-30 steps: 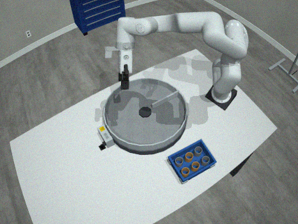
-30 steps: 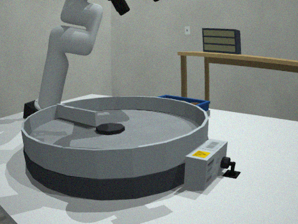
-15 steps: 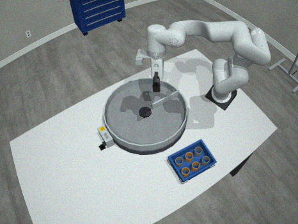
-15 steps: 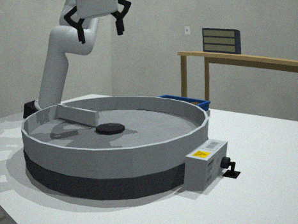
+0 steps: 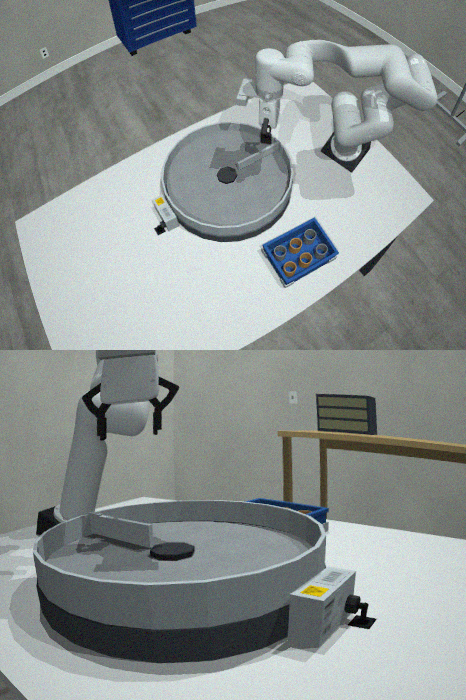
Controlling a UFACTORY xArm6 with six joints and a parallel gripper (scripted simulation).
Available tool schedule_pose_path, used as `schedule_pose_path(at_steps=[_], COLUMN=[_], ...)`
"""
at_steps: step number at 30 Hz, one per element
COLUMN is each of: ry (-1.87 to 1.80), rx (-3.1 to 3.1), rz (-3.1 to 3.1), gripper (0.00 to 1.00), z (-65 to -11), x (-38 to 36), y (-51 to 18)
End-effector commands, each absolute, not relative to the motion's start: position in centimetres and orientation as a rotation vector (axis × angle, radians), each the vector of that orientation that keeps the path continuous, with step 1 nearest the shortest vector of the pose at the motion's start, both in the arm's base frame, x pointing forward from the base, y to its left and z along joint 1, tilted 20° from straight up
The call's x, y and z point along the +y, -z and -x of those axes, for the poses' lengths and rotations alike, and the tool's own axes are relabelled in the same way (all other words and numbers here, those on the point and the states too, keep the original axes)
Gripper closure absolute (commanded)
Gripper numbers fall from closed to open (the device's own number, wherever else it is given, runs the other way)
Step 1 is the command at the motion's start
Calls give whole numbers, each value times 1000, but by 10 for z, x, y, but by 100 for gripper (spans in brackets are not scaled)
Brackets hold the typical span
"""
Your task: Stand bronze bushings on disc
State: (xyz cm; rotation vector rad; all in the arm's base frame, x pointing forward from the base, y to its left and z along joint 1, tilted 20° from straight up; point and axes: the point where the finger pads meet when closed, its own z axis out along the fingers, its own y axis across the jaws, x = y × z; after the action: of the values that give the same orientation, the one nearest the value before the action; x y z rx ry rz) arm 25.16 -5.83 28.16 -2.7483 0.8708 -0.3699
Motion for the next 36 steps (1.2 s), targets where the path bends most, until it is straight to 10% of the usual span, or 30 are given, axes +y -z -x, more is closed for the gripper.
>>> schedule_pose_path(at_steps=[1, 10, 11, 36], ry=[374, 374, 374, 374], rx=[876, 876, 876, 876], rz=[2750, 2750, 2750, 2750], gripper=[0, 0, 87, 87], z=[-251, -251, -251, -251], x=[-59, -59, -59, -59], y=[-282, -282, -282, -282])
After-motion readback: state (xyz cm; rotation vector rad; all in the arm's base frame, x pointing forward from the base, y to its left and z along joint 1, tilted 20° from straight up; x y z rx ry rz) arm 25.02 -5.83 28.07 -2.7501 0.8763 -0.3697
